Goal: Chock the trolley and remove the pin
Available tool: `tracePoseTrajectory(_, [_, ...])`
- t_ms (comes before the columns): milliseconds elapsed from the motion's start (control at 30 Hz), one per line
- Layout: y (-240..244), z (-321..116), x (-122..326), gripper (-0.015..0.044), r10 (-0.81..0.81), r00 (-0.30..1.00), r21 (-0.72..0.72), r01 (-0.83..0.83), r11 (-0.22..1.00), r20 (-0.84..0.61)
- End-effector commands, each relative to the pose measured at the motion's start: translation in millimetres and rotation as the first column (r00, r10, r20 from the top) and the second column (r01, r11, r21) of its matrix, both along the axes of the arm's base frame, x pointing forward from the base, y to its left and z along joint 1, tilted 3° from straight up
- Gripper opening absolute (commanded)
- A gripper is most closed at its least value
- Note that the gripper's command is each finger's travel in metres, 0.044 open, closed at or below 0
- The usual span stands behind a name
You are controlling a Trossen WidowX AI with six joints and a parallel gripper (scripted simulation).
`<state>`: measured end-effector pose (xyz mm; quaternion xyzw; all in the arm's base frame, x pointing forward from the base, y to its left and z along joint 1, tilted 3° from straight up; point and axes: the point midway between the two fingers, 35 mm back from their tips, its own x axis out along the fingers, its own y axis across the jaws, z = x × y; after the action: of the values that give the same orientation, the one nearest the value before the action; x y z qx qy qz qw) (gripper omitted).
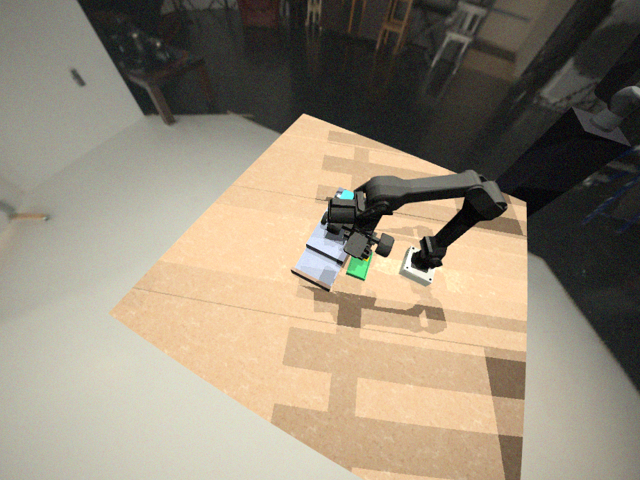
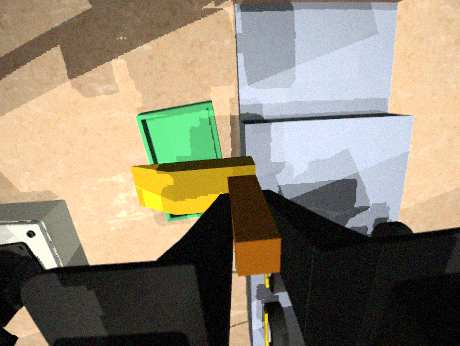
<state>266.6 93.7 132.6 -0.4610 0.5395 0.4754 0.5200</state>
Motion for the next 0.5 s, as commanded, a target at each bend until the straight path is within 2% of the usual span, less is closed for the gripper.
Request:
tracePoseTrajectory(0, [5.3, -1.0, 3.0, 0.0000, 0.066, 0.998, 0.003, -0.066, 0.998, -0.003])
tracePoseTrajectory(233, [5.8, -1.0, 3.2, 0.0000, 0.305, 0.952, -0.001, -0.305, 0.952, -0.014])
tracePoseTrajectory(467, [6.4, -1.1, 3.3, 0.0000, 0.531, 0.847, 0.000, -0.532, 0.847, -0.026])
